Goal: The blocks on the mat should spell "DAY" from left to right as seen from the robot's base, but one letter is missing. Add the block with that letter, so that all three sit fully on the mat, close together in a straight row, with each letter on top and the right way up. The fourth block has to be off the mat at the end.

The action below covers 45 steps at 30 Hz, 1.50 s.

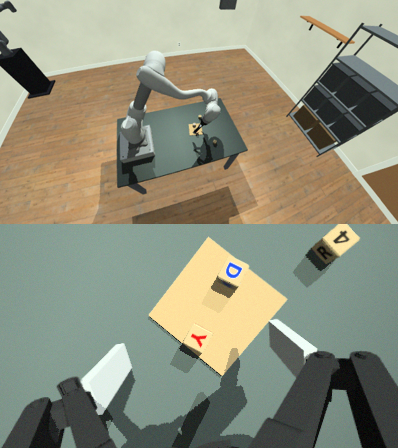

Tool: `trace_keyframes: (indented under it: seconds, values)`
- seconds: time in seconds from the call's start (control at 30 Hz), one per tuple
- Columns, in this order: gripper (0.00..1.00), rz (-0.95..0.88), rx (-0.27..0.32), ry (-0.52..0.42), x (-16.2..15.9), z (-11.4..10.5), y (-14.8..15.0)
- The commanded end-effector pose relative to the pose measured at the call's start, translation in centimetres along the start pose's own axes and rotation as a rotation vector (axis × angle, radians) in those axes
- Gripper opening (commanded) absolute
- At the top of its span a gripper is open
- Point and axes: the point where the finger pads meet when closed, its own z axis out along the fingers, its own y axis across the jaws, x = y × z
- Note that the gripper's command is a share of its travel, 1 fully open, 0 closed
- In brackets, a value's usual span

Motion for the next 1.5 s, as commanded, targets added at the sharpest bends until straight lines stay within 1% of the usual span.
trace_keyframes:
  seconds: [0.0, 0.1, 0.3, 0.37, 0.43, 0.5, 0.6, 0.67, 0.73, 0.77, 0.8, 1.07, 1.13, 1.17, 1.3, 1.37, 1.4, 1.47]
  values:
    - [1.00, 0.034, 0.005, -0.015, -0.1, -0.9, 0.3]
    - [1.00, 0.134, 0.002, -0.031, 0.2, -2.3, 0.7]
    - [1.00, 0.386, -0.013, -0.069, 1.0, -5.7, 1.7]
    - [1.00, 0.415, -0.016, -0.073, 1.1, -6.1, 1.8]
    - [1.00, 0.523, -0.026, -0.089, 1.5, -7.6, 2.1]
    - [1.00, 0.595, -0.034, -0.099, 1.8, -8.6, 2.3]
    - [1.00, 0.595, -0.034, -0.099, 1.8, -8.6, 2.3]
    - [1.00, 0.726, -0.051, -0.115, 2.4, -10.5, 2.7]
    - [1.00, 0.800, -0.062, -0.124, 2.8, -11.5, 2.9]
    - [1.00, 0.800, -0.062, -0.124, 2.8, -11.5, 2.9]
    - [1.00, 0.870, -0.074, -0.132, 3.1, -12.5, 3.1]
    - [1.00, 1.180, -0.133, -0.159, 4.8, -16.8, 3.7]
    - [1.00, 1.180, -0.133, -0.159, 4.8, -16.8, 3.7]
    - [1.00, 1.264, -0.152, -0.164, 5.3, -17.9, 3.8]
    - [1.00, 1.417, -0.190, -0.170, 6.3, -20.0, 4.0]
    - [1.00, 1.445, -0.197, -0.170, 6.5, -20.4, 4.1]
    - [1.00, 1.518, -0.216, -0.171, 7.0, -21.4, 4.1]
    - [1.00, 1.593, -0.237, -0.171, 7.5, -22.5, 4.2]
